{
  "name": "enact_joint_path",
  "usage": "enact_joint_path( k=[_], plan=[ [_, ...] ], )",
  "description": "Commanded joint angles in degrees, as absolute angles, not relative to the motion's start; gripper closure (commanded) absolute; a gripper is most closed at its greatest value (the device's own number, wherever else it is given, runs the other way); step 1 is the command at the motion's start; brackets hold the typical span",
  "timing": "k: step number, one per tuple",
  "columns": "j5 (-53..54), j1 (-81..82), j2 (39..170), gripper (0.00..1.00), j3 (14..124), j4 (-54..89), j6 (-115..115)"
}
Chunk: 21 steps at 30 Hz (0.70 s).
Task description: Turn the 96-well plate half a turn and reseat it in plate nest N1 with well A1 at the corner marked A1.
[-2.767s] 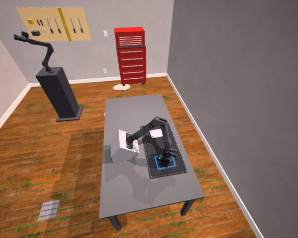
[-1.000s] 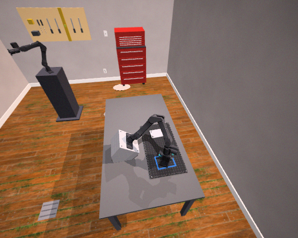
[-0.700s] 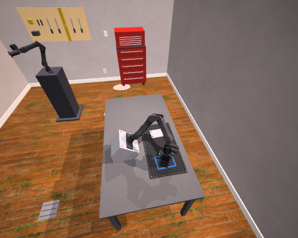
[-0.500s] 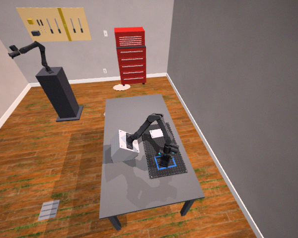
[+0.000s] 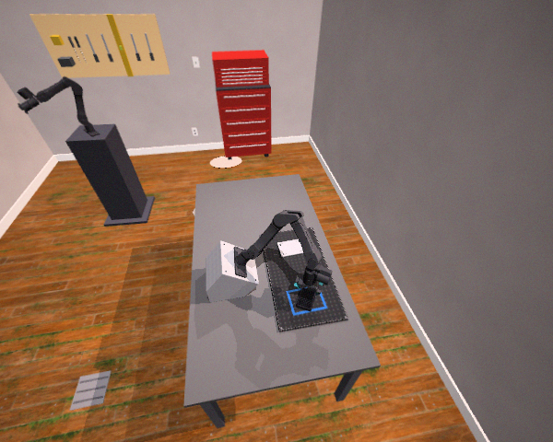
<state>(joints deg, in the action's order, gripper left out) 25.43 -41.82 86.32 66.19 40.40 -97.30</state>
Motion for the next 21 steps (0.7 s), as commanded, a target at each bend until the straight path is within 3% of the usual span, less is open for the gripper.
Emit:
enact_joint_path(
  k=[1,21],
  plan=[
    [26.0,-42.3,85.9,0.00,66.5,40.6,-95.4],
    [26.0,-42.3,85.9,0.00,66.5,40.5,-61.1]
  ],
)
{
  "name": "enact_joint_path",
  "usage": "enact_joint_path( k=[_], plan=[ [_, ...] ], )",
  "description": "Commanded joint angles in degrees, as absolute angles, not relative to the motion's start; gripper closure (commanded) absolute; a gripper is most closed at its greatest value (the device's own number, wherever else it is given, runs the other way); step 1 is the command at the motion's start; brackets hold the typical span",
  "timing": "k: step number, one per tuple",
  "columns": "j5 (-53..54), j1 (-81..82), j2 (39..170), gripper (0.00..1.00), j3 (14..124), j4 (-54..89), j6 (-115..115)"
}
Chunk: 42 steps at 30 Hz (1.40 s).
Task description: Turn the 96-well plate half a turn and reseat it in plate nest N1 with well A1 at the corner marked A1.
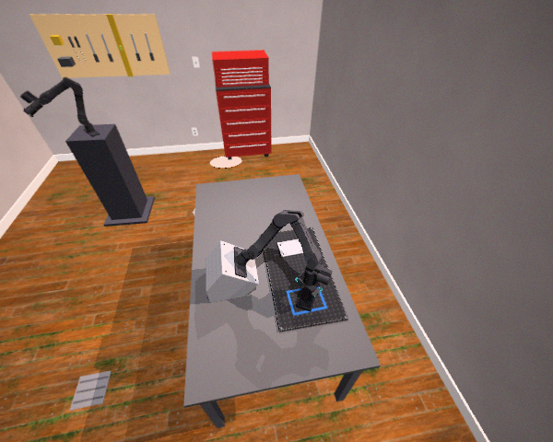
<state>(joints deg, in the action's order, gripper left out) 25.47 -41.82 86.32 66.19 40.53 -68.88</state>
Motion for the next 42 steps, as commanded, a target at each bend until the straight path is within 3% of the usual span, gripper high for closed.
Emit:
enact_joint_path(
  k=[1,32,42],
  plan=[
    [26.0,-42.3,85.9,0.00,66.5,40.5,-59.1],
    [26.0,-42.3,85.9,0.00,66.5,40.6,-7.6],
    [26.0,-42.3,85.9,0.00,66.5,40.5,-7.4]
  ],
)
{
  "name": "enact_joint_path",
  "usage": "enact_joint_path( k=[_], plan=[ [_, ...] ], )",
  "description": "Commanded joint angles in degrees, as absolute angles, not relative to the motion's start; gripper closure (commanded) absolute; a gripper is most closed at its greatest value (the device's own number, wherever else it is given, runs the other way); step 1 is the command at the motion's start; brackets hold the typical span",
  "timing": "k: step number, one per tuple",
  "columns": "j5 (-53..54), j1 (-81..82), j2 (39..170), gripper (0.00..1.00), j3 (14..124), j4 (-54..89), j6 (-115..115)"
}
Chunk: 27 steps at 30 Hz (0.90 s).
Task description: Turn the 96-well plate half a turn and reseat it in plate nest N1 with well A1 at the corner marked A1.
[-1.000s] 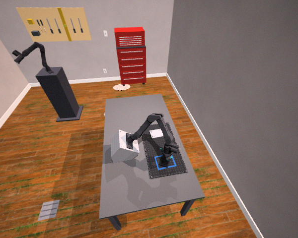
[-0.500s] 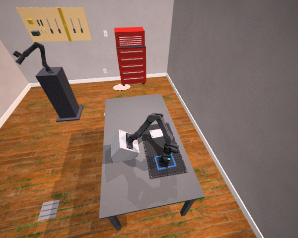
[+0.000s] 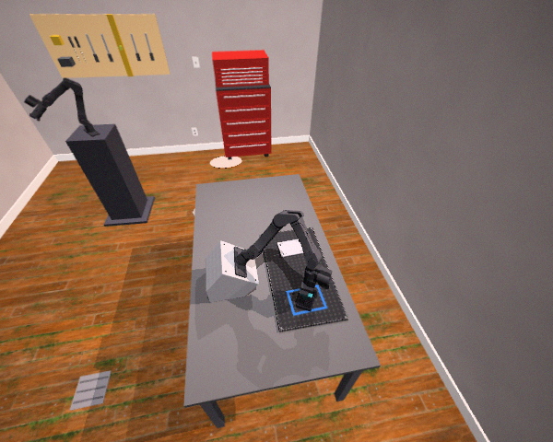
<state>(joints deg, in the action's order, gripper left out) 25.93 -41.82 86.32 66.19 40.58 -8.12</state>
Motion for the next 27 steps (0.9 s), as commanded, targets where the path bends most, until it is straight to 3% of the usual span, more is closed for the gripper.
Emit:
enact_joint_path(
  k=[1,27],
  plan=[
    [26.0,-42.3,85.9,0.00,66.5,40.5,-7.4],
    [26.0,-42.3,85.9,0.00,66.5,40.5,-3.5]
  ],
)
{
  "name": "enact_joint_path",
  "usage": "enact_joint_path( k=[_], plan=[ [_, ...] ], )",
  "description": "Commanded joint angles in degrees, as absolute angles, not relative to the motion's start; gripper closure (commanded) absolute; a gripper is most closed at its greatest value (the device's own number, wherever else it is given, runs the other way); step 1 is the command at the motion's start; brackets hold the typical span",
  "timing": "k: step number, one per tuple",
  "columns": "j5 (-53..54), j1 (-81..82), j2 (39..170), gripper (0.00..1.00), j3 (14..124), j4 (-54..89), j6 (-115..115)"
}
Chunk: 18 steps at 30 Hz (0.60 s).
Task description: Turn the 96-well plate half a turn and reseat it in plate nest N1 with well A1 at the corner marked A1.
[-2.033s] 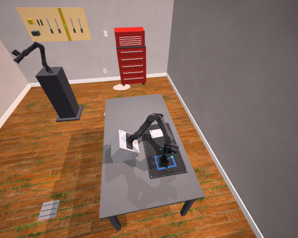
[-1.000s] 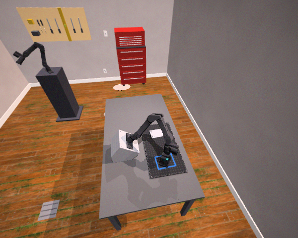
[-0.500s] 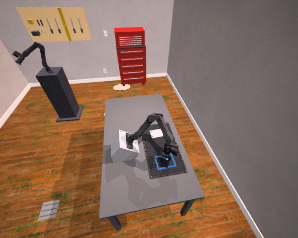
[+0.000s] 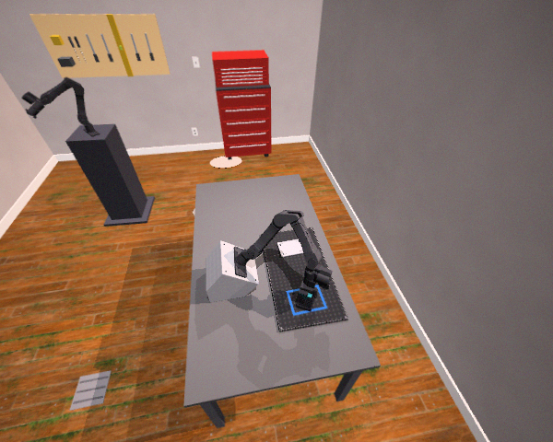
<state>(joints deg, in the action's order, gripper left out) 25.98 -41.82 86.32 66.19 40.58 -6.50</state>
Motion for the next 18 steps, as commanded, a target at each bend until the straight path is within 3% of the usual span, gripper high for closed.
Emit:
enact_joint_path(
  k=[1,18],
  plan=[
    [26.0,-42.3,85.9,0.00,66.5,40.5,-1.6],
    [26.0,-42.3,85.9,0.00,66.5,40.6,27.0]
  ],
)
